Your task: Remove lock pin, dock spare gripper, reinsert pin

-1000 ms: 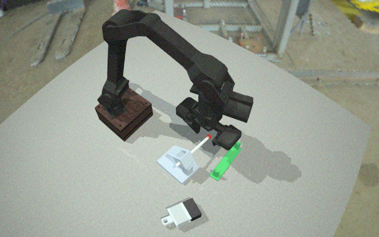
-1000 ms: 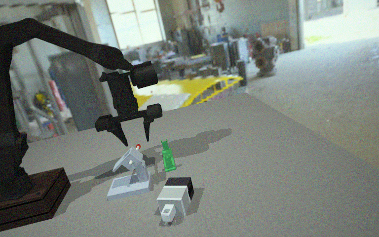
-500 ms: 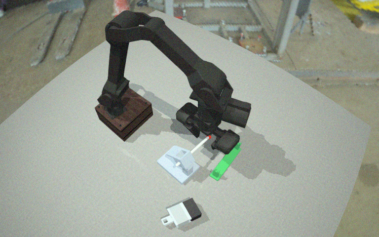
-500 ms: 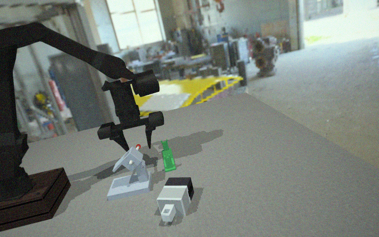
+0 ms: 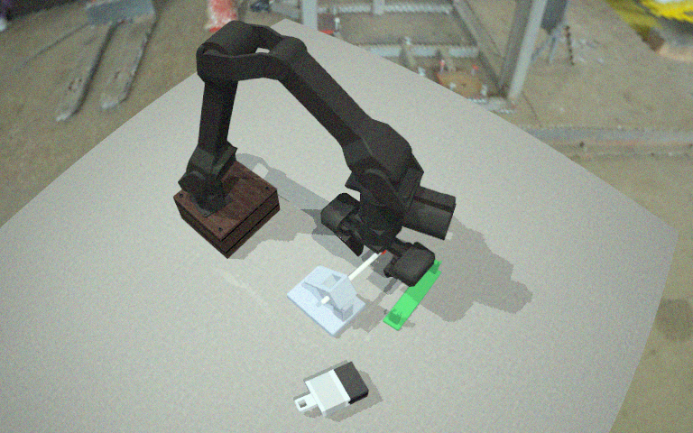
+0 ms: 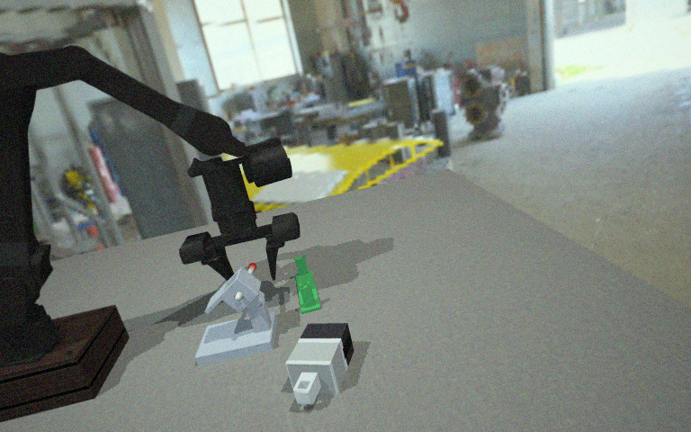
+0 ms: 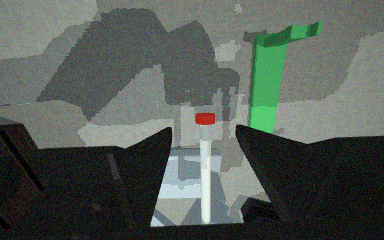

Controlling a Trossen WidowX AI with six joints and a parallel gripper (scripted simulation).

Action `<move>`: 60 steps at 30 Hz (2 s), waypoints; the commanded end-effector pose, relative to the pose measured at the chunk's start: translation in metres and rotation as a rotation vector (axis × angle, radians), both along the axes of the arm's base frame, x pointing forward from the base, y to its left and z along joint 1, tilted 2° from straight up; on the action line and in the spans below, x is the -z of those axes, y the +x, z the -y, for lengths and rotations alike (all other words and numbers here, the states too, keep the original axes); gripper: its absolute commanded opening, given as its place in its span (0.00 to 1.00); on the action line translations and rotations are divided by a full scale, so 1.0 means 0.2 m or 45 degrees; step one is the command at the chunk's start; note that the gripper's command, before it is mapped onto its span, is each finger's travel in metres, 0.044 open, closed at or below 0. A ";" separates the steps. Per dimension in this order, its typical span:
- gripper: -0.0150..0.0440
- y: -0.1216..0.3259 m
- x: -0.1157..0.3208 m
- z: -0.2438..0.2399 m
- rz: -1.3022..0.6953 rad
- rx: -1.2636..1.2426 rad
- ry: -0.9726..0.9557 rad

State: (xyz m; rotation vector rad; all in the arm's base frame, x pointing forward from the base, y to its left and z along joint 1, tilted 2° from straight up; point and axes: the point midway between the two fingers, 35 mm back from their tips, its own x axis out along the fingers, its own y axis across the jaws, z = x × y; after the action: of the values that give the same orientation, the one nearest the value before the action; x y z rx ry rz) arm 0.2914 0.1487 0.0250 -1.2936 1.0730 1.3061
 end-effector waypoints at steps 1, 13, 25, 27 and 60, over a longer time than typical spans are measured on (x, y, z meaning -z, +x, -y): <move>0.76 -0.01 0.01 0.01 -0.003 0.004 -0.009; 0.25 -0.01 0.01 0.01 -0.003 0.004 -0.009; 0.25 0.00 0.01 0.00 -0.008 0.007 0.015; 0.25 0.00 0.00 0.00 -0.014 0.011 0.050; 0.25 0.00 -0.07 -0.09 -0.038 0.029 0.203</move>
State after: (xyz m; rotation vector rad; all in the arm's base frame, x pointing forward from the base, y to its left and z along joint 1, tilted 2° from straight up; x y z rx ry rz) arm 0.2889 0.1631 0.0359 -1.1500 0.9867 1.3694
